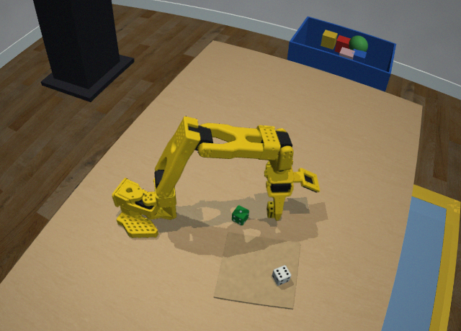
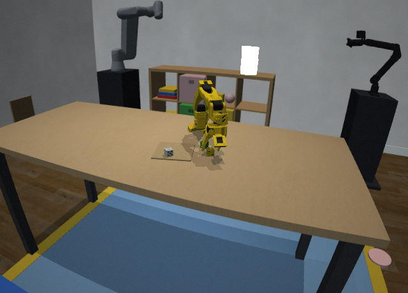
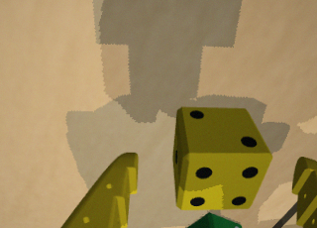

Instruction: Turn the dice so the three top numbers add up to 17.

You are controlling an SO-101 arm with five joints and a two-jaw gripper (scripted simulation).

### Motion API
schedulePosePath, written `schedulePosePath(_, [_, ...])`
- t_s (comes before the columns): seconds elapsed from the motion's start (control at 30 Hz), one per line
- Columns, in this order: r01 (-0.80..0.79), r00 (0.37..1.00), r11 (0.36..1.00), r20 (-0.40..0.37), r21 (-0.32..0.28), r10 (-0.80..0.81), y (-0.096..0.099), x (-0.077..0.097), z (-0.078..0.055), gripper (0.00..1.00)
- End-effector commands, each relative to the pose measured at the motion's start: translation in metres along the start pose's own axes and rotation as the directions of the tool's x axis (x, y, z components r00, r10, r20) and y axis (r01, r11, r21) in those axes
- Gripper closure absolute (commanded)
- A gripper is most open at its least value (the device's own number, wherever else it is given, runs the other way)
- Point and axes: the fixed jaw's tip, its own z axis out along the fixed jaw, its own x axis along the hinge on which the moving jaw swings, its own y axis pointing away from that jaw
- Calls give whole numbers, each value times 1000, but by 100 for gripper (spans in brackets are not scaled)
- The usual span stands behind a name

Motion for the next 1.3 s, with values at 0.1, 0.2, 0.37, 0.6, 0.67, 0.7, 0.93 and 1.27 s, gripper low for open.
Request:
schedulePosePath(0.1, [2,999,1000,37,-7,-1,3,-4,-4,69])
schedulePosePath(0.2, [2,999,1000,37,-7,-1,3,-4,-4,69])
schedulePosePath(0.37, [2,999,1000,37,-7,-1,3,-4,-4,69])
schedulePosePath(0.6, [2,999,1000,37,-6,-1,2,-4,-4,71])
schedulePosePath(0.67, [2,999,1000,37,-6,-1,1,-4,-4,72])
schedulePosePath(0.7, [2,999,1000,37,-6,-1,1,-4,-4,72])
schedulePosePath(0.93, [2,999,1000,37,-6,-1,-1,-4,-4,76])
schedulePosePath(1.27, [2,999,1000,37,-5,-1,-5,-4,-4,83])
